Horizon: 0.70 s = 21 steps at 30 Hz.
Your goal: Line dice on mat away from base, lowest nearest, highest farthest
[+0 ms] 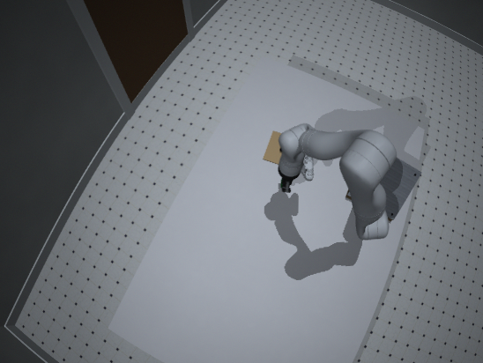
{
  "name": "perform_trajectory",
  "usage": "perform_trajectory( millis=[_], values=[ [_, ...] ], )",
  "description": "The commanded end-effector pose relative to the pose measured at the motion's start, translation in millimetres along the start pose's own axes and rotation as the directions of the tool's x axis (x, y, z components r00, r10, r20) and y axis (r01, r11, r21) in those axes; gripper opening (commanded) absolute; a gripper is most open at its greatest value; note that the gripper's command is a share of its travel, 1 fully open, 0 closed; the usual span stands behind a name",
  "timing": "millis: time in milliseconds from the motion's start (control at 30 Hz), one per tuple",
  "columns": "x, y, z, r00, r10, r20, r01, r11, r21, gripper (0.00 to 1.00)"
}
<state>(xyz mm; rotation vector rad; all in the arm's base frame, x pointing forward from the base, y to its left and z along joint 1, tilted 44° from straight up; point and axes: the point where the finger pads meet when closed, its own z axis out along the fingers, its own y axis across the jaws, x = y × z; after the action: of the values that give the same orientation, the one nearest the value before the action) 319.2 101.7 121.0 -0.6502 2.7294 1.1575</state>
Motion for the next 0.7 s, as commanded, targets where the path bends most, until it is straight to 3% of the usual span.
perform_trajectory(
  millis=[0, 667],
  values=[
    [-2.8, -5.9, -13.5, 1.0, 0.004, 0.015, -0.005, 1.0, 0.022, 0.26],
    [-6.2, -10.9, -21.2, 1.0, 0.018, 0.019, -0.019, 1.0, 0.02, 0.26]
  ],
)
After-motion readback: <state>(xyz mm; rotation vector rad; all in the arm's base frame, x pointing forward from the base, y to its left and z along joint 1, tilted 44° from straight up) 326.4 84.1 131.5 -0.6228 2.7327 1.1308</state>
